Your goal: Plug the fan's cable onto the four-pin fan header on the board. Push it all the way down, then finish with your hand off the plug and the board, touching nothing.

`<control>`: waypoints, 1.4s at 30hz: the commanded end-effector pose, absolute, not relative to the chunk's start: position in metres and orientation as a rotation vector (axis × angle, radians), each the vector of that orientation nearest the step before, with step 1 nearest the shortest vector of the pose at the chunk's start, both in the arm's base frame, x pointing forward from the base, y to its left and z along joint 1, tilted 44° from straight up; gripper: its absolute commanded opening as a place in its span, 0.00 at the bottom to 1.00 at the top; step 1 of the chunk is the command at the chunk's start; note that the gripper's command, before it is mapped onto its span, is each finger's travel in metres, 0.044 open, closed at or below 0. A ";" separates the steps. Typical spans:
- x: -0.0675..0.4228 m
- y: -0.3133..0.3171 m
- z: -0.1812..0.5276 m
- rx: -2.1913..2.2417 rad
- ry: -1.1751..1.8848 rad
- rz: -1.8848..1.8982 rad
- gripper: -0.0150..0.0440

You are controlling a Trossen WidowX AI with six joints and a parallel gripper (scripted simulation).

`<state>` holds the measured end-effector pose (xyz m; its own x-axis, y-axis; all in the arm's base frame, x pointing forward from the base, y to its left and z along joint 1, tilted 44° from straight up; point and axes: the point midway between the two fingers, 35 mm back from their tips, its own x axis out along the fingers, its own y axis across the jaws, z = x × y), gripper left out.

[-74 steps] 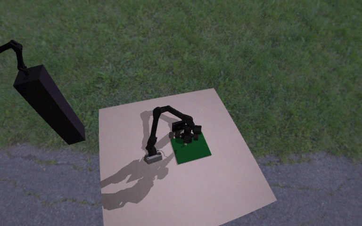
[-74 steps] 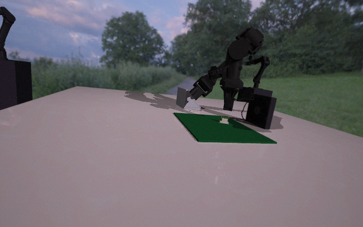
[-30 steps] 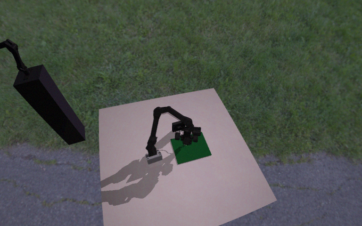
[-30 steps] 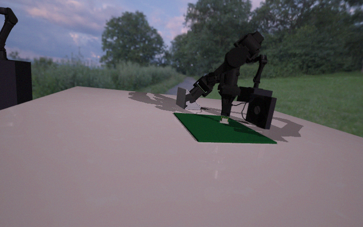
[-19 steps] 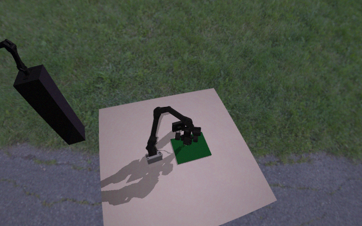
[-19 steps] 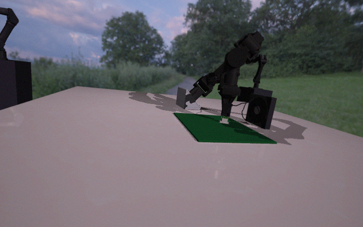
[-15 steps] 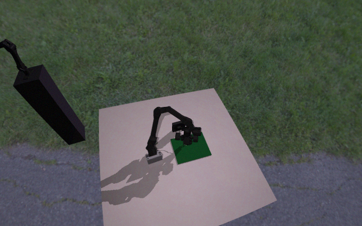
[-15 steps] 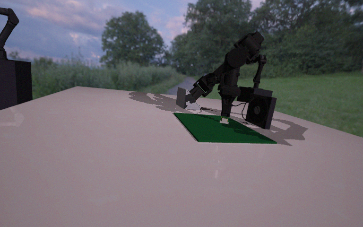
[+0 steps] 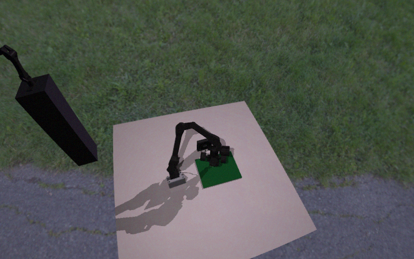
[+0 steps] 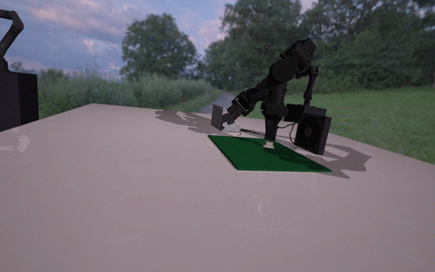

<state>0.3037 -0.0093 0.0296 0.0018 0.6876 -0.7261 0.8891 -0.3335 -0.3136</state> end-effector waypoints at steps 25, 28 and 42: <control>0.304 -0.006 0.027 2.045 1.654 -1.244 0.25; 0.304 -0.005 0.026 2.045 1.654 -1.244 0.25; 0.304 0.001 0.020 2.045 1.654 -1.244 0.25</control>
